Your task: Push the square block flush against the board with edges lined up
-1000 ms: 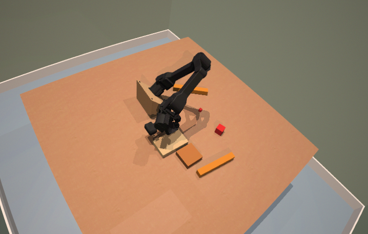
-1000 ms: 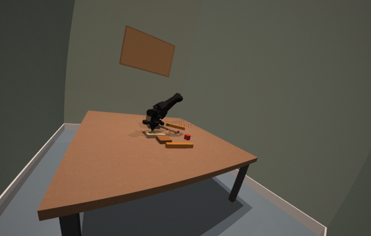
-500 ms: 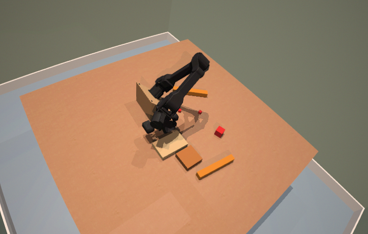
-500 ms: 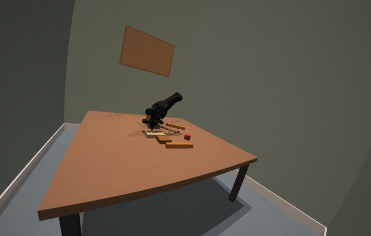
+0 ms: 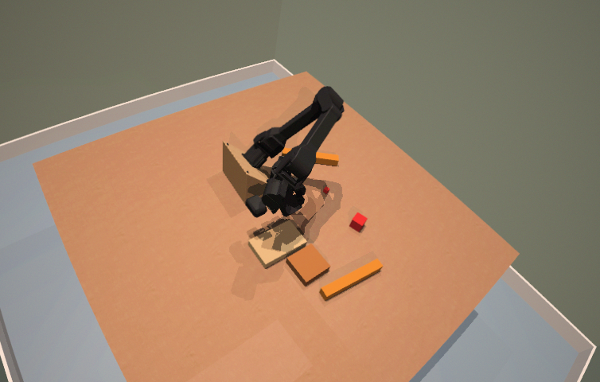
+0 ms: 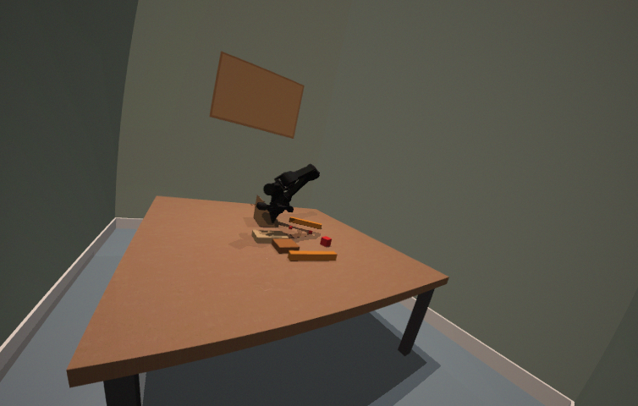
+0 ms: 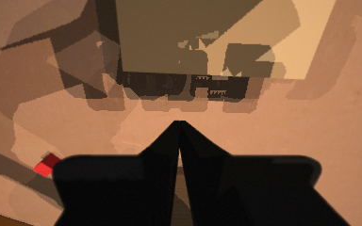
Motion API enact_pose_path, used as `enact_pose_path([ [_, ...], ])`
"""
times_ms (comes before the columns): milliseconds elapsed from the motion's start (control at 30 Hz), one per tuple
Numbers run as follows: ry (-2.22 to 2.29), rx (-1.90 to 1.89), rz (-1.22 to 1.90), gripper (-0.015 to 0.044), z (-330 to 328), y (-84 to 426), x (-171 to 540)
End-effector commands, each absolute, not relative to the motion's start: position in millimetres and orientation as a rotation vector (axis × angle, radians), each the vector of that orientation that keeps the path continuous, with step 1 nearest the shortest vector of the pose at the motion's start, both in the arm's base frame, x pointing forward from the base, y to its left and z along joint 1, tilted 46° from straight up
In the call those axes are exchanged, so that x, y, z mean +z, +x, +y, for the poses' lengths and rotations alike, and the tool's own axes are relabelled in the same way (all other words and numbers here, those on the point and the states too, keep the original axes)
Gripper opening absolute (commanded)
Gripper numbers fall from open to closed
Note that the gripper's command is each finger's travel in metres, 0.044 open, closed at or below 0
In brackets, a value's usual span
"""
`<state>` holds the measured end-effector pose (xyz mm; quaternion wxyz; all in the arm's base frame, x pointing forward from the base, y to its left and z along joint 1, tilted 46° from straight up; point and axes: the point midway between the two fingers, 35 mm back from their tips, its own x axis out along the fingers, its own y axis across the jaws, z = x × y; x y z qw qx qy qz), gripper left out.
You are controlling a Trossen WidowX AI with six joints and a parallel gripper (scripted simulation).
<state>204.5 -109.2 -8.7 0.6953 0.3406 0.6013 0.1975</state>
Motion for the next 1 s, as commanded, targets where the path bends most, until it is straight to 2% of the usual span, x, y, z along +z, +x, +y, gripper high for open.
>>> enact_pose_path([
  [0, 0.767, 0.434, 1.339, 0.0000, -107, 209, -2],
  [200, 0.769, 0.437, 1.337, 0.0000, -68, 220, -40],
  [967, 0.768, 0.436, 1.336, 0.0000, -75, 241, -40],
])
